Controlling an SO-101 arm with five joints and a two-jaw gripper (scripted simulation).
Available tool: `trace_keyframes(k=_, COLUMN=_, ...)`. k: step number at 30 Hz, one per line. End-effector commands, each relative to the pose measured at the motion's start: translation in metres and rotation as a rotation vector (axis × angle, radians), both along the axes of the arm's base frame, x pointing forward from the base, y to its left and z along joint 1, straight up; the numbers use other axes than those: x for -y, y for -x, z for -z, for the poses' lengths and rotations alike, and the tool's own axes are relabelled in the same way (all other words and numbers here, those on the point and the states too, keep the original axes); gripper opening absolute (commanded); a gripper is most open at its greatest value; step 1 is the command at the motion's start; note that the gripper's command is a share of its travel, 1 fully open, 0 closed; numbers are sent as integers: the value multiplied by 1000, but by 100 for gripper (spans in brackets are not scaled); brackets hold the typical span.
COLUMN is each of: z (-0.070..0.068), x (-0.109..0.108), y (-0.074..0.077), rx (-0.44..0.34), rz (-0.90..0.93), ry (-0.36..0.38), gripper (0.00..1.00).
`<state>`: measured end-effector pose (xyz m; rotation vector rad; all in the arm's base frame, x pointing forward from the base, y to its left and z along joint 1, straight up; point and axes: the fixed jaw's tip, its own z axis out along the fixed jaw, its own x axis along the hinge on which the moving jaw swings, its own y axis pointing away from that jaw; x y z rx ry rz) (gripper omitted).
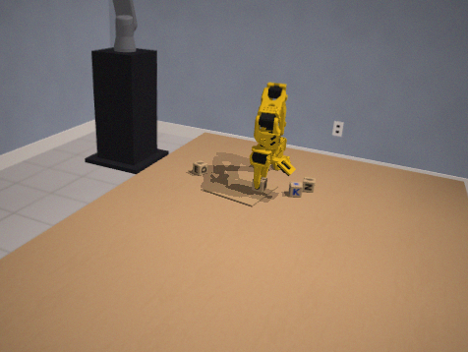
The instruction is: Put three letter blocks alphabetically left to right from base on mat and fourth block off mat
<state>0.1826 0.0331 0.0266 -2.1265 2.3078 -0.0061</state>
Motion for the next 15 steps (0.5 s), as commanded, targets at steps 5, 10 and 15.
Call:
trace_keyframes(k=5, z=-8, x=-1, y=-9, rx=67, rz=6, ry=-13, gripper=0)
trace_keyframes(k=10, z=-5, x=-1, y=-9, rx=67, rz=6, ry=-13, gripper=0)
trace_keyframes(k=15, z=-3, x=-1, y=-9, rx=67, rz=6, ry=-13, gripper=0)
